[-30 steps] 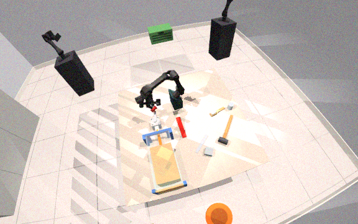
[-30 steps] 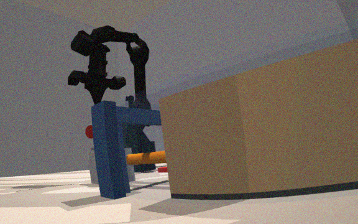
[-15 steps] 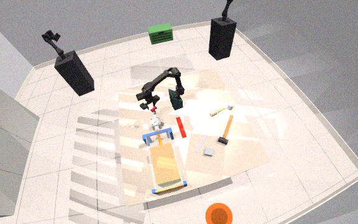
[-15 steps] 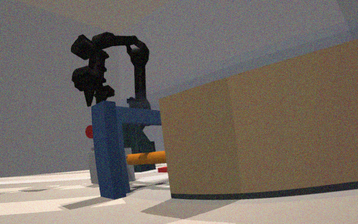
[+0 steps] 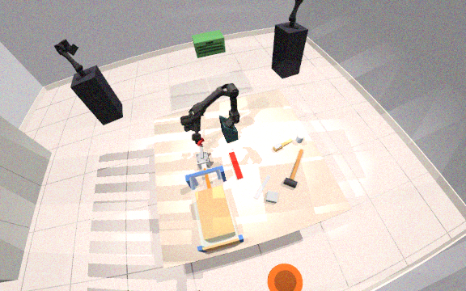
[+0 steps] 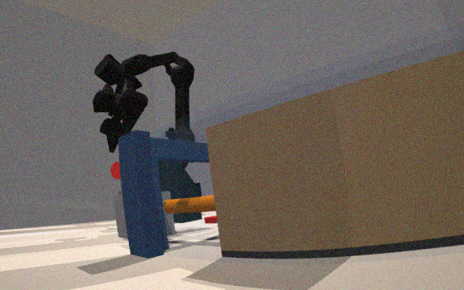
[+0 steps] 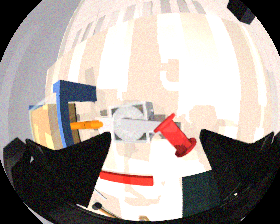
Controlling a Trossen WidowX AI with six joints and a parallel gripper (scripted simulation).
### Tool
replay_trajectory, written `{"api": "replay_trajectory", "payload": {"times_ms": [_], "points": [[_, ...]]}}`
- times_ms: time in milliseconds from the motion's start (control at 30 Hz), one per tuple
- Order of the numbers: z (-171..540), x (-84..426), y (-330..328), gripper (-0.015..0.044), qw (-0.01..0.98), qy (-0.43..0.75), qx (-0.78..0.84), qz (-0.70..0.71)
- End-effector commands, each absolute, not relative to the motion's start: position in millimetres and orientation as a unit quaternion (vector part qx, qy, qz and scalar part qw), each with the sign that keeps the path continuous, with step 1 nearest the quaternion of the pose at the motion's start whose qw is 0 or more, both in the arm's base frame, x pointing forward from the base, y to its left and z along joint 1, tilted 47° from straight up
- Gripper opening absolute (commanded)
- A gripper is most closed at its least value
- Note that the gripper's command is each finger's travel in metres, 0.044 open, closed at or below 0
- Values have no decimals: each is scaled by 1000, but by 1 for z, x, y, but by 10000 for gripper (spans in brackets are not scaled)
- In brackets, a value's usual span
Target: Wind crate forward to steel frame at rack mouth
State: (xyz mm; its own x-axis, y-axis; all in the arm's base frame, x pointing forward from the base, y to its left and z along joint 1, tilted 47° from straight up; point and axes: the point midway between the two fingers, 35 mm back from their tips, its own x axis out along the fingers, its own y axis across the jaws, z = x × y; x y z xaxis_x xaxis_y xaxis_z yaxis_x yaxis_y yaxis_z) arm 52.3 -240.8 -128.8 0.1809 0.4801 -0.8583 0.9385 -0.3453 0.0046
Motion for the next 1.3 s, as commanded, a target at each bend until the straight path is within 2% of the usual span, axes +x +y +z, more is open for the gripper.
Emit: {"api": "replay_trajectory", "payload": {"times_ms": [0,1267], "points": [[-127,42,-226,440,557,570,556,-237],[-153,44,-203,440,560,570,554,-232]]}}
